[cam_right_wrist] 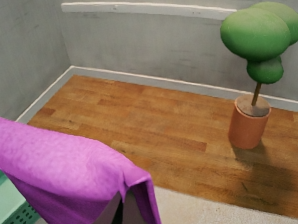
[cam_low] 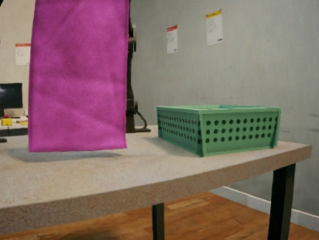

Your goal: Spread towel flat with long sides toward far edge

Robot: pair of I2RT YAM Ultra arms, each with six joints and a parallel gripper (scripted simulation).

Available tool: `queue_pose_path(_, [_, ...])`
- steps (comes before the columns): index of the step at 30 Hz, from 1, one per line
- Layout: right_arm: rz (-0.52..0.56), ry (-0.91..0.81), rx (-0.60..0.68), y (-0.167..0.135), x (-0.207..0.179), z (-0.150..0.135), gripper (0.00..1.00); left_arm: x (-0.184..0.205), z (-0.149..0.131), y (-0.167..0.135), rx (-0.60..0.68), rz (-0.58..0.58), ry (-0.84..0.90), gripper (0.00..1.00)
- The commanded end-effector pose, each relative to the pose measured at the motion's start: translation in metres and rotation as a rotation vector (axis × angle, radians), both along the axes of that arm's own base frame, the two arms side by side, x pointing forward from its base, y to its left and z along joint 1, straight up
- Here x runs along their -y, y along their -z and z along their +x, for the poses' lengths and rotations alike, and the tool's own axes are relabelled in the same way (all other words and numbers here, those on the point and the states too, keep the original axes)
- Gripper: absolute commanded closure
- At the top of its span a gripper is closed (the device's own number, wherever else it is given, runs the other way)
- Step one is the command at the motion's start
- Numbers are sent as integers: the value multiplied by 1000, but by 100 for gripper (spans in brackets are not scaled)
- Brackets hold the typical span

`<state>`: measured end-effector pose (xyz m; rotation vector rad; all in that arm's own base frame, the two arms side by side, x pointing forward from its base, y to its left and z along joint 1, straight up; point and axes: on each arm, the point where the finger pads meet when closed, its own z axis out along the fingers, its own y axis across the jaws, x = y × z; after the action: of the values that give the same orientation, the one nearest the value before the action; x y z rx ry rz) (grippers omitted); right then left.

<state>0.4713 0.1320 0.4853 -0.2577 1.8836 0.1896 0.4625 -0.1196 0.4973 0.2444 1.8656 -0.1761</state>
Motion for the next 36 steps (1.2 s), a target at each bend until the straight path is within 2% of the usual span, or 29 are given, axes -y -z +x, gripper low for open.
queue_pose_path(1, [13,36,91,-23,12,14,100,-8,16,-11,52,-20,-37,100])
queue_pose_path(4, [13,36,91,-23,12,14,100,-6,15,-11,52,-20,-33,100])
queue_pose_path(5, [19,55,117,-23,18,31,100,-9,33,-11,82,-27,-46,100])
queue_pose_path(7, [19,55,117,-23,18,31,100,-9,33,-11,82,-27,-46,100])
queue_pose_path(8, [26,77,149,-24,25,50,100,-9,54,-11,118,-36,-56,100])
queue_pose_path(10, [26,77,149,-24,25,50,100,-9,54,-11,118,-36,-56,100])
queue_pose_path(11, [34,99,189,-24,33,72,100,-10,76,-11,158,-45,-66,100])
queue_pose_path(13, [35,99,189,-24,33,72,100,-10,76,-11,158,-45,-66,100])
queue_pose_path(14, [48,94,251,-16,38,96,100,-10,99,-12,239,-64,-67,100])
queue_pose_path(15, [64,120,314,-25,42,85,100,-13,91,-13,293,-76,-75,100])
queue_pose_path(20, [65,120,314,-25,42,85,100,-13,91,-13,293,-76,-74,100])
queue_pose_path(21, [77,110,360,-6,44,118,100,-10,125,7,340,-87,-71,100])
queue_pose_path(22, [86,126,410,-26,49,104,100,-14,112,-14,430,-106,-77,100])
queue_pose_path(25, [97,132,469,-26,49,104,100,-12,111,-14,499,-123,-78,100])
queue_pose_path(27, [104,130,497,-26,47,104,100,-10,111,-13,498,-124,-74,100])
queue_pose_path(28, [106,131,506,-26,46,104,100,-7,124,7,464,-115,-74,100])
queue_pose_path(30, [98,131,471,-5,44,117,100,-7,124,7,464,-115,-74,100])
queue_pose_path(31, [107,131,512,-26,45,112,100,-7,124,7,464,-115,-74,100])
queue_pose_path(33, [107,131,512,-26,45,112,100,-9,112,-23,521,-129,-74,100])
queue_pose_path(36, [107,131,512,-26,45,112,100,-9,112,-23,521,-129,-74,100])
